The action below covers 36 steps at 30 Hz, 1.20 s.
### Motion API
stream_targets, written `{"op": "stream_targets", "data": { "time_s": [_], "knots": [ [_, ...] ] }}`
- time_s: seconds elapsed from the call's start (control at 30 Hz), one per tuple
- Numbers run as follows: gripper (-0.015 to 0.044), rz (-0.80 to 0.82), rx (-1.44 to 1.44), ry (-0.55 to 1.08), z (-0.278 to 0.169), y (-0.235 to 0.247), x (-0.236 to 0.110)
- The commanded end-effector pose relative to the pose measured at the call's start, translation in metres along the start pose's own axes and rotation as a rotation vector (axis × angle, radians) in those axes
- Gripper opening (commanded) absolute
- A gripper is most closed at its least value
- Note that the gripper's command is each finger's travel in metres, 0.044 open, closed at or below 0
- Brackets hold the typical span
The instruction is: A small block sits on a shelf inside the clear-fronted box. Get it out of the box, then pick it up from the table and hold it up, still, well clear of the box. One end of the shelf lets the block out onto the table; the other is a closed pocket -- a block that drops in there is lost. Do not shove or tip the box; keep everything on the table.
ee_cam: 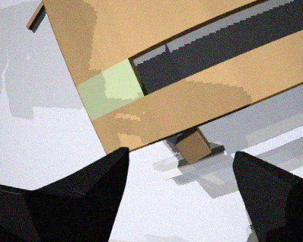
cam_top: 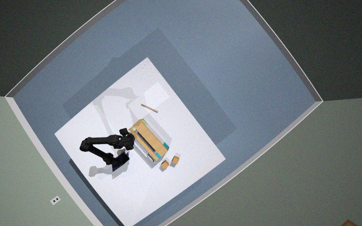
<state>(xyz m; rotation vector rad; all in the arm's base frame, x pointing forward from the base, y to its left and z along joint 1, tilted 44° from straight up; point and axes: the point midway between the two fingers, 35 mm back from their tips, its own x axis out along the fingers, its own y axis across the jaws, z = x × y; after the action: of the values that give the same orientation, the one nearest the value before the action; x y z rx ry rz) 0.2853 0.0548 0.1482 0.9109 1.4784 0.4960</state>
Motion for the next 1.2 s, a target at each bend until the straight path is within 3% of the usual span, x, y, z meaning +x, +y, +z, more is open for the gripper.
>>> {"op": "stream_targets", "data": {
  "time_s": [0.0, 0.63, 1.17],
  "knots": [
    [0.0285, 0.033, 0.763, -0.074, -0.015, -0.001, -0.003],
    [0.0285, 0.159, 1.740, -0.113, -0.025, -0.001, -0.005],
    [0.0285, 0.317, 2.564, -0.055, -0.032, -0.003, -0.007]
  ]
}}
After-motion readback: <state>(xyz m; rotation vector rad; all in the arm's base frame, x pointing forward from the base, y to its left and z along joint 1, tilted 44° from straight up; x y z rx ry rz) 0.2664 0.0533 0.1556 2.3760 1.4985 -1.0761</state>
